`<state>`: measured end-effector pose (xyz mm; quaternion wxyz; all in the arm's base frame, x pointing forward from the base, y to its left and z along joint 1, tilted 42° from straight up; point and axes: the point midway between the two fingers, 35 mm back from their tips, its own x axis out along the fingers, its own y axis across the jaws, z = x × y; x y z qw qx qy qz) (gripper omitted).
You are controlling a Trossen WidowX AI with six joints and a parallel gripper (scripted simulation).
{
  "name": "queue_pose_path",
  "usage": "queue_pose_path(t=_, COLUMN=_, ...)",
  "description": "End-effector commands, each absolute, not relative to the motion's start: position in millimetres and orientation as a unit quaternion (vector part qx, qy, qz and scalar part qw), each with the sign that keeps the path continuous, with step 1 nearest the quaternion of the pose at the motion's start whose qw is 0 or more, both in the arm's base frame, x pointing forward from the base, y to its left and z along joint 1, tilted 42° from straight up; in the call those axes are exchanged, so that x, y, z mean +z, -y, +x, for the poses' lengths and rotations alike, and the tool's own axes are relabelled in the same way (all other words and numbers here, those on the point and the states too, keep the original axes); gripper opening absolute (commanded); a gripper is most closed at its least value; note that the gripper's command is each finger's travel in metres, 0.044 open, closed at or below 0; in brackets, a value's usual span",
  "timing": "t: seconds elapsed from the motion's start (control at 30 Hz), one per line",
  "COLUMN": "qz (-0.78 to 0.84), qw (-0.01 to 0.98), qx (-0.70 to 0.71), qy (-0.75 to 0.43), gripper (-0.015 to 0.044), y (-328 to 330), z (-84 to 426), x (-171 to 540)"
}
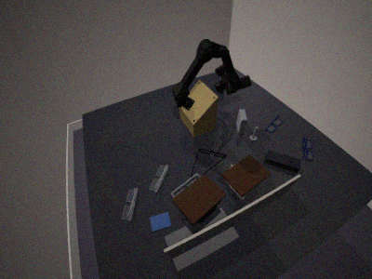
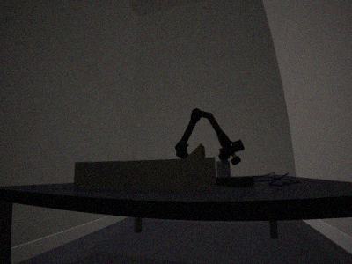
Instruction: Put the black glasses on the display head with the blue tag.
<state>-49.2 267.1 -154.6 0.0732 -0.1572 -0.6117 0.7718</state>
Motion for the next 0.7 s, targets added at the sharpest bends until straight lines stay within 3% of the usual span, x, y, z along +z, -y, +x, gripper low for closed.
queue_pose_path(t=0.0, qz=-0.157, qw=0.073, qx=0.772, qy=0.612, gripper=0.0426, y=-267.1, z=-49.2, x=-154.6)
queue_pose_path(t=0.23, qz=-0.157, qw=0.073, qx=0.772, qy=0.612, gripper=0.044, y=-267.1, z=-49.2, x=-154.6)
queue_pose_path(t=0.33, qz=-0.179, qw=0.036, qx=0.75, qy=0.635, gripper=0.0361, y=-267.7, z=-41.5, x=-159.3)
queue_pose_path(t=0.67, qz=-0.235, qw=-0.228, qx=0.595, qy=0.734, gripper=0.0099, y=-254.9, z=26.2, x=-177.1)
